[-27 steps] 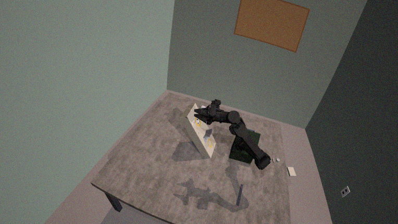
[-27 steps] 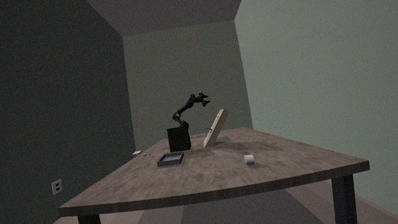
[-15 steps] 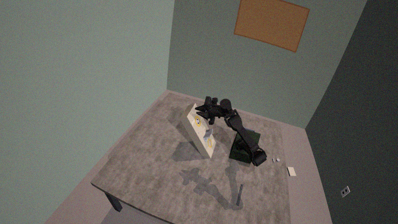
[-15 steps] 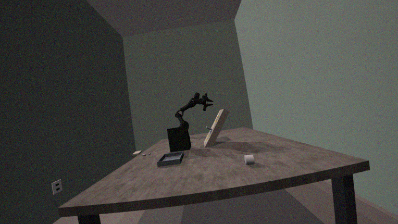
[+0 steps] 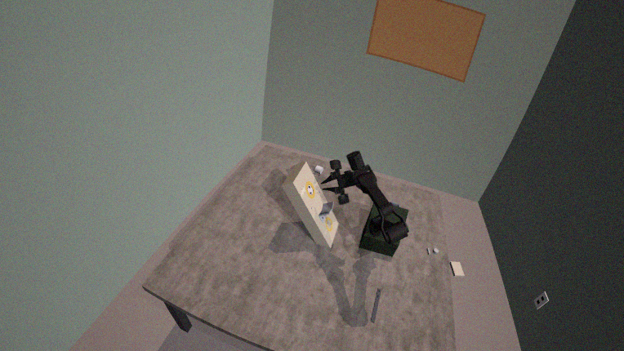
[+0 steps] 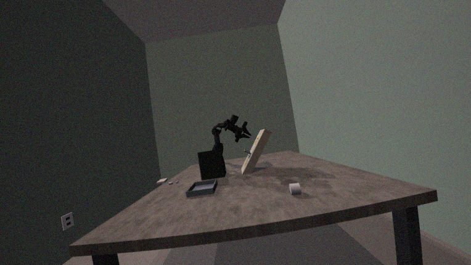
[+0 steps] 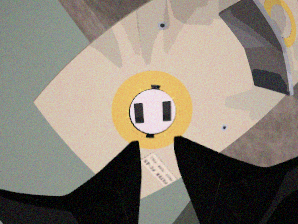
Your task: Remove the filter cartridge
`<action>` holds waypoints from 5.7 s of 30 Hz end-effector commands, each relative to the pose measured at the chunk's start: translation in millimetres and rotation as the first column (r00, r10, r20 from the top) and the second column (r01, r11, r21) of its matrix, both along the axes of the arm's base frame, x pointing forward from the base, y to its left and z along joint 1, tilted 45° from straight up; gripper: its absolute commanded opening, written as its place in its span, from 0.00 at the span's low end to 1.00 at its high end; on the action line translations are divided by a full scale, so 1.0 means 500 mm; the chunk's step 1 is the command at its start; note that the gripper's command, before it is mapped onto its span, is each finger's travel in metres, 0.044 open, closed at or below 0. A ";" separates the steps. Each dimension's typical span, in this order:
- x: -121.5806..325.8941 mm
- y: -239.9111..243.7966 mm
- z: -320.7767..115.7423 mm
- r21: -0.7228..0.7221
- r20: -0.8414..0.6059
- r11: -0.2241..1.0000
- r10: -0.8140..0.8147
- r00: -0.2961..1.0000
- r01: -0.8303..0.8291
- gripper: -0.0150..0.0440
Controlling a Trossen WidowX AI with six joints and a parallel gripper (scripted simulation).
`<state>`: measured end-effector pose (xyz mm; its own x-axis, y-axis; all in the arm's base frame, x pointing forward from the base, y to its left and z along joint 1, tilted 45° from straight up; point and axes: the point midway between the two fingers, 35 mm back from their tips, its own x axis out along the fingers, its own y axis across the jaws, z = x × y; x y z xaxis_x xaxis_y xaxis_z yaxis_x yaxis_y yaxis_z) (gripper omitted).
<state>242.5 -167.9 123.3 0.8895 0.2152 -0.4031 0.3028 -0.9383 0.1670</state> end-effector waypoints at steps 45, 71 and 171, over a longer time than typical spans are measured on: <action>0.097 0.029 -0.049 0.034 0.000 0.999 -0.003 1.000 0.003 0.43; 0.096 0.027 -0.051 0.034 0.000 0.999 -0.003 1.000 0.003 0.43; 0.143 0.041 -0.071 0.034 0.002 0.999 -0.003 1.000 0.003 0.43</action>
